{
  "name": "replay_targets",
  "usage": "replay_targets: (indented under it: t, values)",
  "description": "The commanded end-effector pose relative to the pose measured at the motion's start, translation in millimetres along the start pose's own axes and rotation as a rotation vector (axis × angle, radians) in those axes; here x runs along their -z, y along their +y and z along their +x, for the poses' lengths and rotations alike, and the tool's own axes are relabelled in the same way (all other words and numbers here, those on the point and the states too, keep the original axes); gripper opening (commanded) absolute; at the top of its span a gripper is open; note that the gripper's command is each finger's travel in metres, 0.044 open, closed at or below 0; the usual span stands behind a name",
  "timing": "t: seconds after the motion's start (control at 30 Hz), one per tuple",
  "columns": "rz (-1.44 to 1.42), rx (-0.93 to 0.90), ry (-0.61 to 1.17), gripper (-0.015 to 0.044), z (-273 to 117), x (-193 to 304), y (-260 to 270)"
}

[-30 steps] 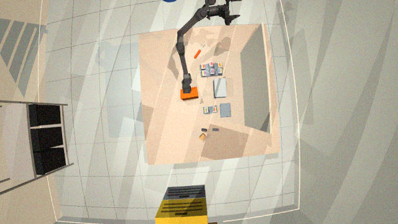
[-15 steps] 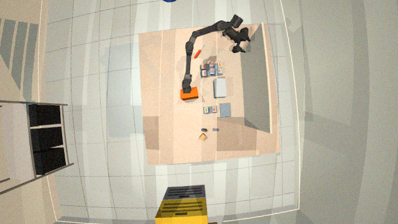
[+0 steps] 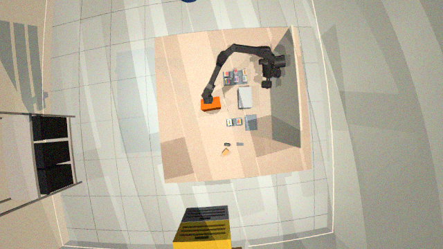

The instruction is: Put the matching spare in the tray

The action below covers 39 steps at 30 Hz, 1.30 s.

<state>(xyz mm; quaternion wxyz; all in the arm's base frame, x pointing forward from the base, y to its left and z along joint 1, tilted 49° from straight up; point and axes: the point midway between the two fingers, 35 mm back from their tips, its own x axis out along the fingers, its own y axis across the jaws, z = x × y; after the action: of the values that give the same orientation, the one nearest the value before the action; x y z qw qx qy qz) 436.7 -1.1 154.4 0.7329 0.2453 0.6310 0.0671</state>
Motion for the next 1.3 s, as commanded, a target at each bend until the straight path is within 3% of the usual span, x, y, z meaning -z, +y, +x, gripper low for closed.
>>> replay_targets:
  t: [0.0, 0.17, 0.97, 1.27]
  values:
    - [-0.09, -0.179, 0.223, 0.044, 26, 28, -55]
    - [-0.126, -0.346, 0.287, 0.044, 33, 43, -84]
    - [-0.131, -0.346, 0.286, 0.044, 33, 44, -83]
    - [-0.559, -0.37, 0.209, 0.044, -7, 96, -17]
